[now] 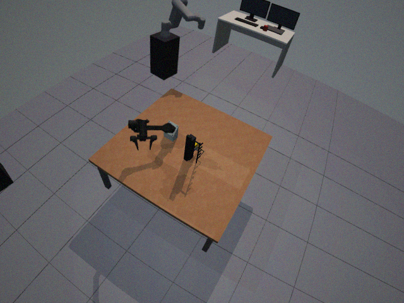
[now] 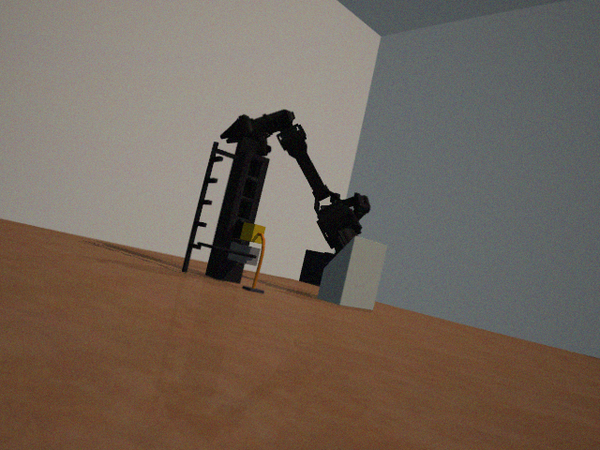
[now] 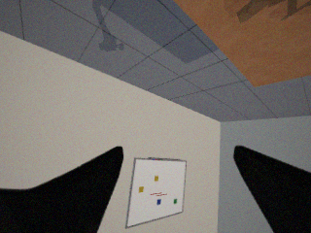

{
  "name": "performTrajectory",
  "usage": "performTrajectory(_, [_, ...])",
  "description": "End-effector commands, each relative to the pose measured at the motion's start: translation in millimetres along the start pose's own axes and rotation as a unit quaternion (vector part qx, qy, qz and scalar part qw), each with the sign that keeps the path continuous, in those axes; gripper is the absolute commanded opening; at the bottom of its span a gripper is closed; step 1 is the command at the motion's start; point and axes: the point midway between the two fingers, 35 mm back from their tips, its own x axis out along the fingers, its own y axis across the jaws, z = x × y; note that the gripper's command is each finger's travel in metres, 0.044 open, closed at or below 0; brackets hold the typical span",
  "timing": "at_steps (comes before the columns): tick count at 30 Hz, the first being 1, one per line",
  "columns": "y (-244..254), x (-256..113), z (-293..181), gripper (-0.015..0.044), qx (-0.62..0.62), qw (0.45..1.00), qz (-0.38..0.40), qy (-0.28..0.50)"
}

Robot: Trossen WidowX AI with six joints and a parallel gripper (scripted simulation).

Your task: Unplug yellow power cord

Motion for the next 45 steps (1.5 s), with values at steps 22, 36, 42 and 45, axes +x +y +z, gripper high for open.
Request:
performTrajectory(22, [-276.0,-7.8,-62.1,0.0160,-0.739,0.636,-0.108,0.195])
performTrajectory(36, [-468.9,-53.0,42.4,0.0160,-0.925,-0.070,-0.137,0.347])
performTrajectory(42, [-516.7,-76.9,117.9,0.0160,-0.817,-0.386,-0.132,0.407])
performTrajectory(45, [-527.7,-86.3,151.7,0.0160,-0.739,-0.502,-0.130,0.429])
